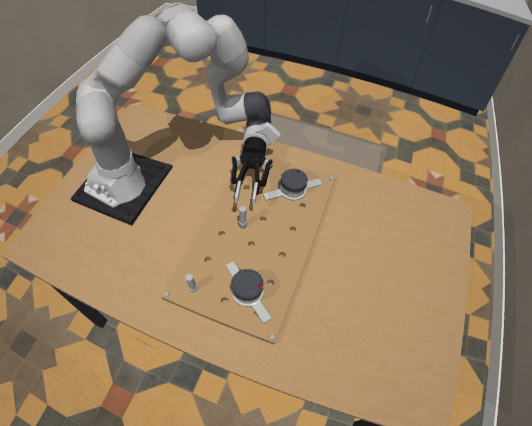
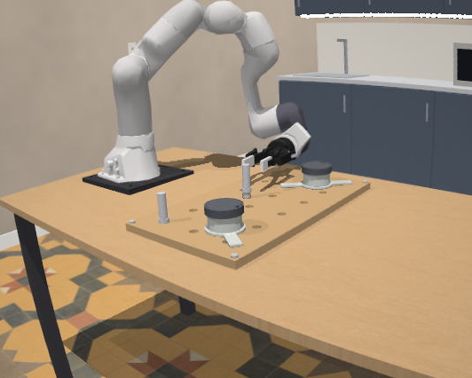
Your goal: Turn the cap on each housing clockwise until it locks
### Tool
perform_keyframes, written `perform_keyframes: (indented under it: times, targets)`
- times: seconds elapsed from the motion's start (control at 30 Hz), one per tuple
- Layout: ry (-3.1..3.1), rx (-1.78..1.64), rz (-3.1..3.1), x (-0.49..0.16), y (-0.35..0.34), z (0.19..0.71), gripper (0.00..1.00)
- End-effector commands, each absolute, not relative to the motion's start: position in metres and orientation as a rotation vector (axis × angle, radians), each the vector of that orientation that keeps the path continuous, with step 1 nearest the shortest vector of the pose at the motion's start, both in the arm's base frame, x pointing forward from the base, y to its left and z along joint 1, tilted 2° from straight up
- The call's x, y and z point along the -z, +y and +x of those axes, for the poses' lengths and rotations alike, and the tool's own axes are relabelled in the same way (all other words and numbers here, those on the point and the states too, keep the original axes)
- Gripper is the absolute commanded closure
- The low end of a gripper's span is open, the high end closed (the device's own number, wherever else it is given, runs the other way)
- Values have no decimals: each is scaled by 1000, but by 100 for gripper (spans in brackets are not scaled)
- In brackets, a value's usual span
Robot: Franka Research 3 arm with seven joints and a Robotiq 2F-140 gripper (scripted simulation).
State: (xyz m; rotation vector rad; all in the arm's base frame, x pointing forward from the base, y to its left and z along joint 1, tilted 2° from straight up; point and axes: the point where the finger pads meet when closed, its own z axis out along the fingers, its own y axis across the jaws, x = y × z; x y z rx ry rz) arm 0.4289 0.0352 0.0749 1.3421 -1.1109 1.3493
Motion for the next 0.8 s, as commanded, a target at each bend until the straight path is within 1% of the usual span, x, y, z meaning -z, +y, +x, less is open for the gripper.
perform_keyframes:
  times: [0.0, 0.77]
  targets:
    - [-1103, -1342, 1338, -76, 38, 426, 64]
    - [-1103, -1342, 1338, -80, 38, 426, 64]
